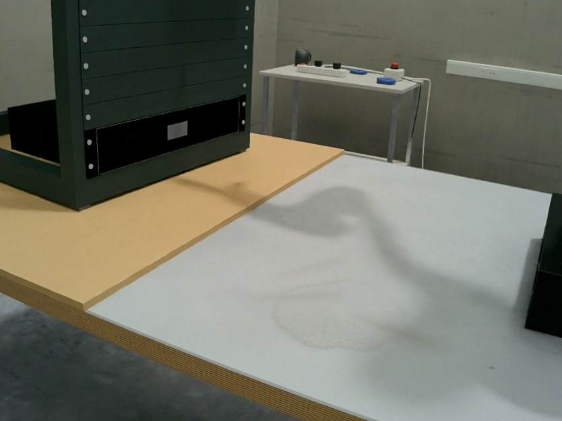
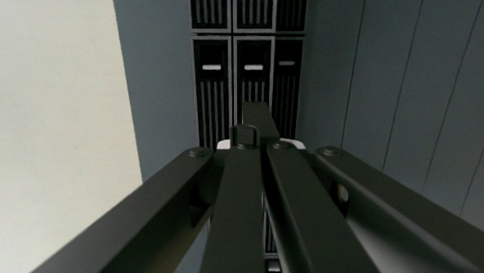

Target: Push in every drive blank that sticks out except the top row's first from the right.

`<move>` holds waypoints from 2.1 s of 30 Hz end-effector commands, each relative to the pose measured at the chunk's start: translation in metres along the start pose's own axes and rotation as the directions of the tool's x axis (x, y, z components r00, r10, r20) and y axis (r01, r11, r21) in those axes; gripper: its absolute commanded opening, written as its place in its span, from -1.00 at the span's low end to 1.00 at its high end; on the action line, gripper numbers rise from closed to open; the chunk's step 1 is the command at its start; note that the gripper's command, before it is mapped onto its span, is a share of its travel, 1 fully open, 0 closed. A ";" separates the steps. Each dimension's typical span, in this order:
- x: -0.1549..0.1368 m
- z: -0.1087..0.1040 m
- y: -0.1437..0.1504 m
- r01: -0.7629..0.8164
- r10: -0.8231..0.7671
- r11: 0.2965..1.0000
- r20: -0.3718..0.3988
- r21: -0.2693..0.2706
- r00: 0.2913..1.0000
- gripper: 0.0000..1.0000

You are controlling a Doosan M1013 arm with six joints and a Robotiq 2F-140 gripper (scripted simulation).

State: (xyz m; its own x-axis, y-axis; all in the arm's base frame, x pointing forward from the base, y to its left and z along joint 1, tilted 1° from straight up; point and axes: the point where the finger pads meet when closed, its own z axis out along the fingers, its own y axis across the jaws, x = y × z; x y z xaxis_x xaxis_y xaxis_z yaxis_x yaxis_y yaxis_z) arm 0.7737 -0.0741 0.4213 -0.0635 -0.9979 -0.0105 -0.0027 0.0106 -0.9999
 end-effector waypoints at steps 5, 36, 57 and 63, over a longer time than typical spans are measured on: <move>0.000 0.002 -0.001 0.000 0.000 1.000 0.000 0.001 1.000 -0.80; 0.000 0.004 -0.001 0.000 0.000 1.000 0.000 0.001 1.000 -0.80; 0.000 0.014 -0.001 0.000 0.000 1.000 0.000 0.001 1.000 -0.80; 0.000 0.022 -0.001 0.000 0.000 1.000 0.000 0.001 1.000 -0.80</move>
State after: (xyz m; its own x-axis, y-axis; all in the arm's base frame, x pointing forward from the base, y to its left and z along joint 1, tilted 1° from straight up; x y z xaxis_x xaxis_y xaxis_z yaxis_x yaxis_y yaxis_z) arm 0.7928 -0.0753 0.4215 -0.0637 -0.9979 -0.0104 -0.0028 0.0106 -0.9999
